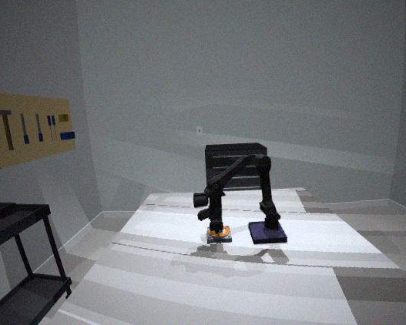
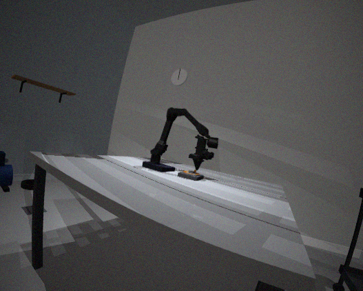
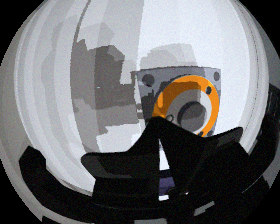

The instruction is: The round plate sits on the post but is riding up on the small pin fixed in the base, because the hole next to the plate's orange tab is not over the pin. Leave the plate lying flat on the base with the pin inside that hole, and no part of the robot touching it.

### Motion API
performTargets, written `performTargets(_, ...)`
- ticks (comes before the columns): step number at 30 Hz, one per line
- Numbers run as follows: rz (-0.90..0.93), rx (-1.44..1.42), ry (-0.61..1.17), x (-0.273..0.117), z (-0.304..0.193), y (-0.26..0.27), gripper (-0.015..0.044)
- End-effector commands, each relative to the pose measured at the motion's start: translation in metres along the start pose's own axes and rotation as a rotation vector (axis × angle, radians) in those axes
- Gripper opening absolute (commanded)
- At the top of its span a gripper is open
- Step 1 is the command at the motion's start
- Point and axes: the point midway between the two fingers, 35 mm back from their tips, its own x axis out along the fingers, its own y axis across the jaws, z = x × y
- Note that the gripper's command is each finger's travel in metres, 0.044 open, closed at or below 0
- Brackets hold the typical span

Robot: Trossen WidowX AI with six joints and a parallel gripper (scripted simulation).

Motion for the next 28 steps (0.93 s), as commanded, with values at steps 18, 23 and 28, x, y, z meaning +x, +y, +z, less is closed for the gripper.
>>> performTargets(18, 0.001, 0.003, -0.006, -0.039, 0.0, 0.0, 0.0)
performTargets(23, 0.001, 0.003, -0.006, -0.039, 0.0, 0.0, 0.0)
performTargets(28, 0.001, 0.003, -0.006, -0.039, 0.0, 0.0, 0.0)
